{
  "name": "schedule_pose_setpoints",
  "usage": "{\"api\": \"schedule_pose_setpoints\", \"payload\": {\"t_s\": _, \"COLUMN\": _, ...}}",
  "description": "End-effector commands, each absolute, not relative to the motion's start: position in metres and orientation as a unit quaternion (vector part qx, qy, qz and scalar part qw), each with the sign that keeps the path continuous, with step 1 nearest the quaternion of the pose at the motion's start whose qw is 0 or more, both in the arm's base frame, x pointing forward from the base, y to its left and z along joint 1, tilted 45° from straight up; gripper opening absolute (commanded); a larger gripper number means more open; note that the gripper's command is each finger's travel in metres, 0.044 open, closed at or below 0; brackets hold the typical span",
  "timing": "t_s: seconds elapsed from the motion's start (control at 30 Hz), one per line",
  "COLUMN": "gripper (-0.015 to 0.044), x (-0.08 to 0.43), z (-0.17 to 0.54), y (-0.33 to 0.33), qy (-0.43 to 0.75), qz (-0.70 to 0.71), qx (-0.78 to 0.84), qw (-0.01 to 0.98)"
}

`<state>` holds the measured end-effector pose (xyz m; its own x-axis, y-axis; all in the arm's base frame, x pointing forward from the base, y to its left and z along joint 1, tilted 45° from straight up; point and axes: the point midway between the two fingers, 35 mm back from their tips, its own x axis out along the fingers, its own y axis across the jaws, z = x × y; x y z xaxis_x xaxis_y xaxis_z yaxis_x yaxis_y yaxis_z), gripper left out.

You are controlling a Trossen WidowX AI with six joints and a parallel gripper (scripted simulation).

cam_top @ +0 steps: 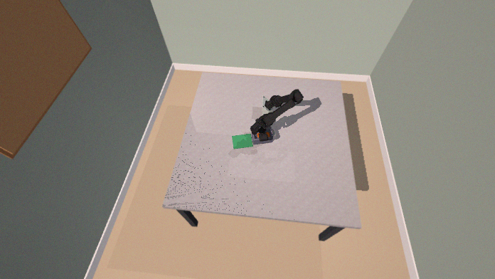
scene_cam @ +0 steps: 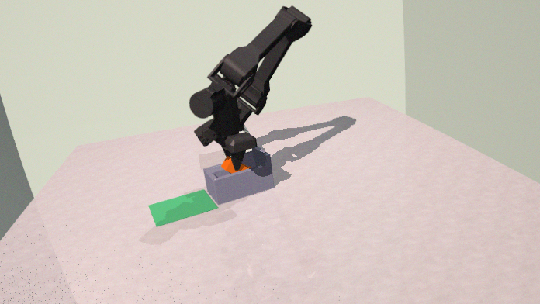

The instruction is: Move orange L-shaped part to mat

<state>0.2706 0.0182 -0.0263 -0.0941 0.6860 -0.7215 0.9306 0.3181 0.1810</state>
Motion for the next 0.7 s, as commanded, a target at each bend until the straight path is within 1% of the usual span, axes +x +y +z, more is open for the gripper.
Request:
{"api": "schedule_pose_setpoints", "payload": {"t_s": 0.0, "gripper": 0.0109, "x": 0.2708, "z": -0.026, "y": 0.0181, "qy": 0.721, "qz": -0.163, "qx": 0.56, "qw": 0.374}}
{"api": "schedule_pose_setpoints", "payload": {"t_s": 0.13, "gripper": 0.0082, "x": 0.2708, "z": -0.026, "y": 0.0181, "qy": 0.721, "qz": -0.163, "qx": 0.56, "qw": 0.374}}
{"api": "schedule_pose_setpoints", "payload": {"t_s": 0.23, "gripper": 0.0003, "x": 0.2708, "z": -0.026, "y": 0.0181, "qy": 0.721, "qz": -0.163, "qx": 0.56, "qw": 0.374}}
{"api": "schedule_pose_setpoints", "payload": {"t_s": 0.67, "gripper": 0.0, "x": 0.2715, "z": -0.0192, "y": 0.0114, "qy": 0.721, "qz": -0.164, "qx": 0.561, "qw": 0.372}}
